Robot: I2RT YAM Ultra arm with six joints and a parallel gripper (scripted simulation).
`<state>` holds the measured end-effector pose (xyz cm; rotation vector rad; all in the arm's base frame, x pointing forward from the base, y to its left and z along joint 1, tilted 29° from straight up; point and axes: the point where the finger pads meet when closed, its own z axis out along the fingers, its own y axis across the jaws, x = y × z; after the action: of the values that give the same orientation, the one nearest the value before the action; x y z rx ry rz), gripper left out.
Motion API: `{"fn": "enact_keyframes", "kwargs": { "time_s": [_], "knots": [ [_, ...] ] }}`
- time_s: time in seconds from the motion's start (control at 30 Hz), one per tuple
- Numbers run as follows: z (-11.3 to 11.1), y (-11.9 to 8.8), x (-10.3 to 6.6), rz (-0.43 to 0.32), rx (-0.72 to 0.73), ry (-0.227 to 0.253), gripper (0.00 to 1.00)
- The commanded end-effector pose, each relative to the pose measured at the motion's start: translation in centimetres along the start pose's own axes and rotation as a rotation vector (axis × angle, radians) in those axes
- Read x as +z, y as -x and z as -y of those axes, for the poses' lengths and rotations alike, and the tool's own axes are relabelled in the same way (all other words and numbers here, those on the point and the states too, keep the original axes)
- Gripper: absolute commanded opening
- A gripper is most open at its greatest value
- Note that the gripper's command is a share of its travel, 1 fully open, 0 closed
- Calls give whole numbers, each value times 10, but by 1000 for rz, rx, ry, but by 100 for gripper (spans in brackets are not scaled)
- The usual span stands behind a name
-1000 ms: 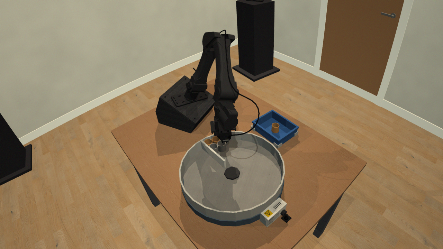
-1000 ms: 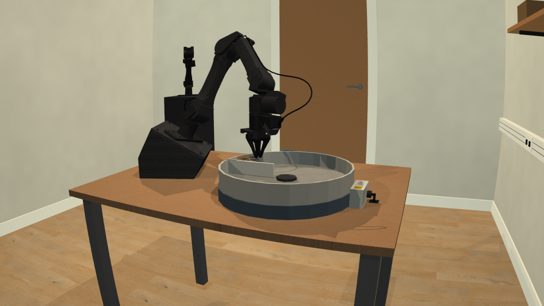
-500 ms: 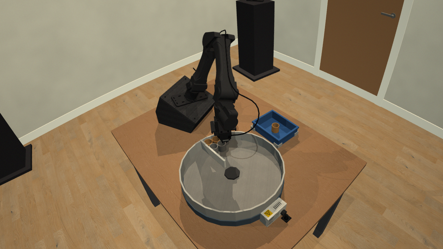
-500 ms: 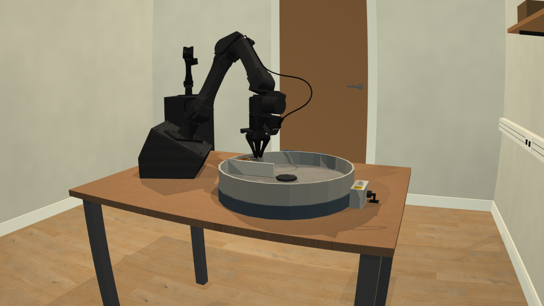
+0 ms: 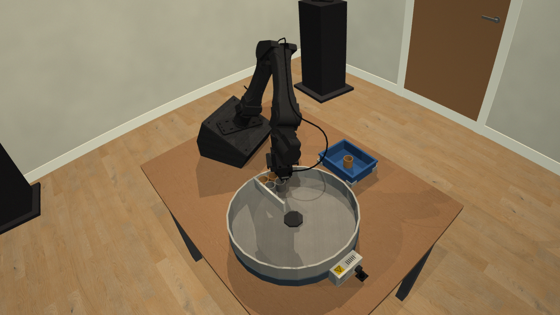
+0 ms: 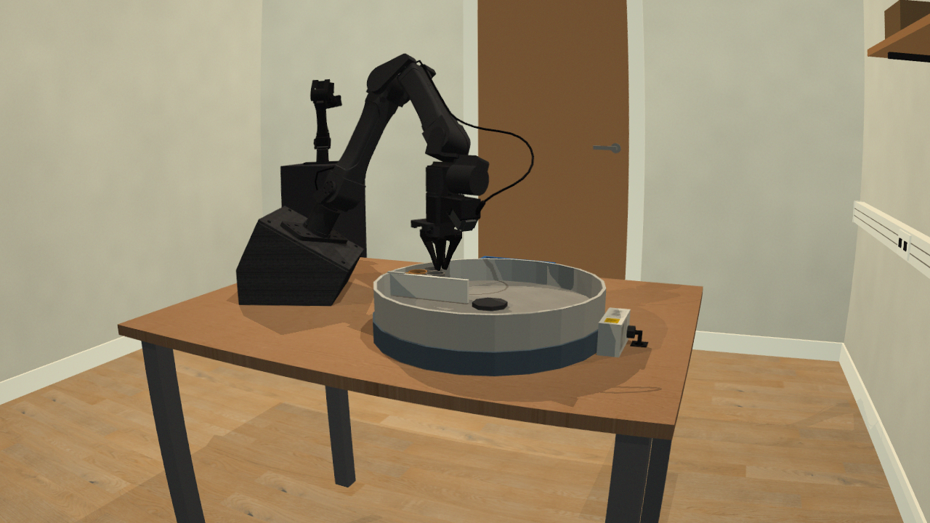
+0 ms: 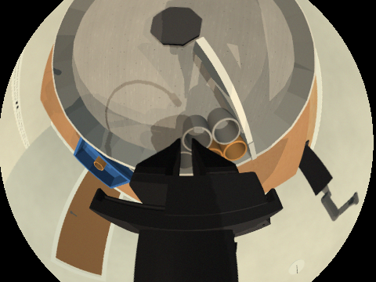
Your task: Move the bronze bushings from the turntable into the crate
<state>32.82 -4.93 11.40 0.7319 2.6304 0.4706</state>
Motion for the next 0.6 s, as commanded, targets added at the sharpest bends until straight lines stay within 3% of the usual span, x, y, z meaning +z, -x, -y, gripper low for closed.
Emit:
{"fn": "enact_keyframes", "kwargs": {
  "time_s": [0.0, 0.13, 0.27, 0.57],
  "knots": [
    [-4, 15, -11, 56, -5, -1, 15],
    [-4, 15, -9, 54, -6, 0, 15],
    [3, -2, 11, -5, 7, -13, 15],
    [2, 4, 11, 33, 6, -7, 15]
  ]
}}
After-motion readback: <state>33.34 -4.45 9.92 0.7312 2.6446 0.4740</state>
